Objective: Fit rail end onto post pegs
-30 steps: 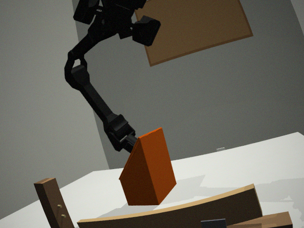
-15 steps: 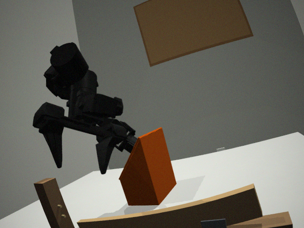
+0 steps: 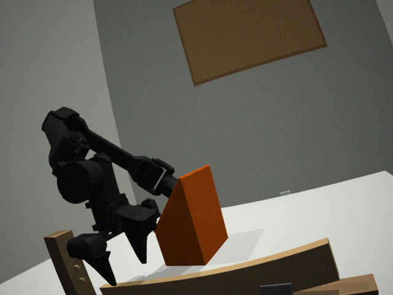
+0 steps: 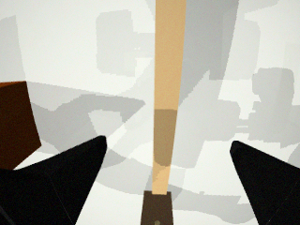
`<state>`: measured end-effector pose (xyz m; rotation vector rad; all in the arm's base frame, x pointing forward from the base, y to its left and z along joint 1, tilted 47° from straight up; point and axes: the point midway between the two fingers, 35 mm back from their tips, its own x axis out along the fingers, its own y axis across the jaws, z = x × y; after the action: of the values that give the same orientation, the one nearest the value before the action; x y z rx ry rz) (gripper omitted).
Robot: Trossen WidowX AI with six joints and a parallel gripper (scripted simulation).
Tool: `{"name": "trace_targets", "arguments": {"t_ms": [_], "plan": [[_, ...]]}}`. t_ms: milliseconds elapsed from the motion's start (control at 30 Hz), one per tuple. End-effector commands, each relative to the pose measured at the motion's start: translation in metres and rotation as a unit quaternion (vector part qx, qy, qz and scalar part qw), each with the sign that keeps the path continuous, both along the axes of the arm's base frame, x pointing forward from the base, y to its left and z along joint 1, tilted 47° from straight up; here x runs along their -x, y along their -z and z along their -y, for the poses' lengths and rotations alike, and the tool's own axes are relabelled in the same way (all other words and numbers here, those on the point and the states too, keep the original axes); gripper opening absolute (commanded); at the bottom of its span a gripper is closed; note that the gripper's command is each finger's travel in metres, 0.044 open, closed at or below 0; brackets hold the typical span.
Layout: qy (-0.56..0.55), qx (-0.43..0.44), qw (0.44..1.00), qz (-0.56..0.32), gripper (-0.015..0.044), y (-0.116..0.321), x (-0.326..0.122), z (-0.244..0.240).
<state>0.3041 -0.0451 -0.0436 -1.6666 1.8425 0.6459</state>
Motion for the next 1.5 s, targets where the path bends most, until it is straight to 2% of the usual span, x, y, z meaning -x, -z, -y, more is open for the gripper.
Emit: {"name": "trace_targets", "arguments": {"t_ms": [0, 1433, 1467], "plan": [[0.0, -0.001, 1.0, -0.006, 0.044, 0.004, 0.002, 0.003], [0.0, 0.0, 1.0, -0.006, 0.044, 0.049, 0.008, 0.051], [0.0, 0.0, 1.0, -0.006, 0.0414, 0.049, 0.008, 0.051]]}}
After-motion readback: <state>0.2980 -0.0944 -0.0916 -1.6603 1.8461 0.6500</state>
